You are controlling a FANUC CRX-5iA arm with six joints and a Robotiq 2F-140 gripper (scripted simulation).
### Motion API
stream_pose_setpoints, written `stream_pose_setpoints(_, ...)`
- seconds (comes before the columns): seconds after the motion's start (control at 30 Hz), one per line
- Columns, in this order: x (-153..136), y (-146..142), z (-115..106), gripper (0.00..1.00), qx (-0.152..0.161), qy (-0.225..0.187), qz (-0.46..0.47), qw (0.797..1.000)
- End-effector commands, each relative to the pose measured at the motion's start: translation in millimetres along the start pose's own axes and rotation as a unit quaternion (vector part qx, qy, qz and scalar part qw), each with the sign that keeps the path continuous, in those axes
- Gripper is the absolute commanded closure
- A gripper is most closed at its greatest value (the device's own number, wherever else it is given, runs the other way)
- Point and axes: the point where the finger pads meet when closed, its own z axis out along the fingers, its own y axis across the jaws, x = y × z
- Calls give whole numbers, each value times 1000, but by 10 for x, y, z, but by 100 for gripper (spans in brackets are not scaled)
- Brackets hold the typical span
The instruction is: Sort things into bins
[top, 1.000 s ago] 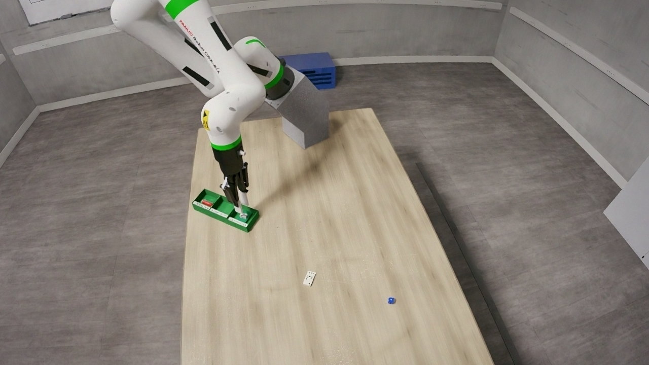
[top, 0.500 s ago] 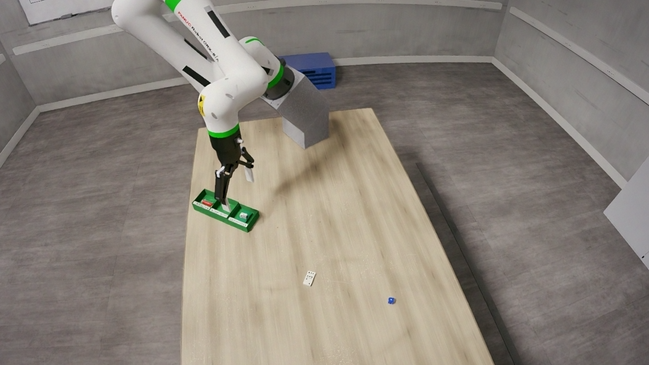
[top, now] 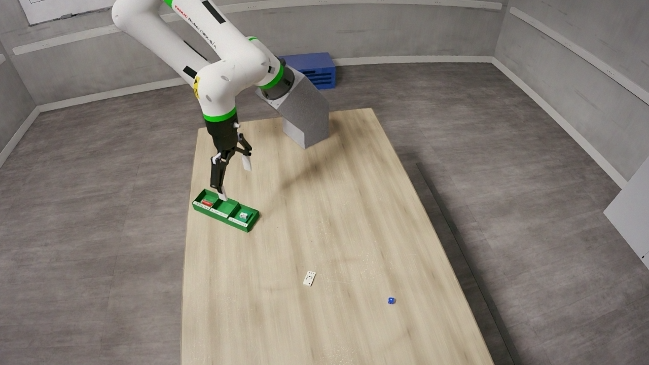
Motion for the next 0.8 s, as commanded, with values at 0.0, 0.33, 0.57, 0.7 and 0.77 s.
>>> stream_pose_setpoints(0.0,0,2,-132,0,0,0,0,1000)
stream_pose_setpoints(0.33,0,2,-268,0,0,0,0,1000)
stream_pose_setpoints(0.57,0,2,-268,0,0,0,0,1000)
stream_pose_setpoints(0.7,0,2,-268,0,0,0,0,1000)
stream_pose_setpoints(0.77,0,2,-268,0,0,0,0,1000)
